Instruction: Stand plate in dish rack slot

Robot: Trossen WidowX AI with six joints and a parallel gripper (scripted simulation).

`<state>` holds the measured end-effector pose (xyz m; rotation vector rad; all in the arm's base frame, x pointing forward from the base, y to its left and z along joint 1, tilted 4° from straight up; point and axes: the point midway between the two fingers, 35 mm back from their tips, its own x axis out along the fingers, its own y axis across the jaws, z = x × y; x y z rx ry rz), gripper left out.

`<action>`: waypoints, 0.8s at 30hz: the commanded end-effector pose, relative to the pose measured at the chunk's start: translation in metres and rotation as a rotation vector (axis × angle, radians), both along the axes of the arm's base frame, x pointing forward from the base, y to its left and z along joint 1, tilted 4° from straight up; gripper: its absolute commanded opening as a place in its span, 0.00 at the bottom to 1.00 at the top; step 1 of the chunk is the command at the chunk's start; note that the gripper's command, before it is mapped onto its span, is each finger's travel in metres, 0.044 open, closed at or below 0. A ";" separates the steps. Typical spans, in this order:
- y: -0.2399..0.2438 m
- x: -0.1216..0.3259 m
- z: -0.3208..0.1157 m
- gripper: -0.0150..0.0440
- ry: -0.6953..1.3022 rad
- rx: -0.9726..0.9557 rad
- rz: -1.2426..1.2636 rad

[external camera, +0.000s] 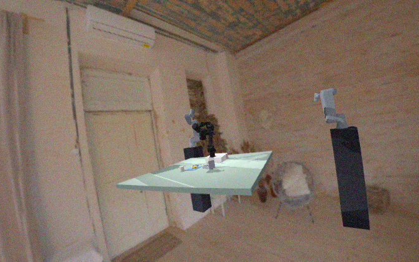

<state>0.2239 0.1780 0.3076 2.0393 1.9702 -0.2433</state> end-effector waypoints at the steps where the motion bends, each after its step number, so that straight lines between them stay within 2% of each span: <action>1: 0.000 0.001 0.000 0.93 -0.005 -0.003 0.000; 24: -0.054 0.059 -0.055 0.93 -0.562 -0.455 0.113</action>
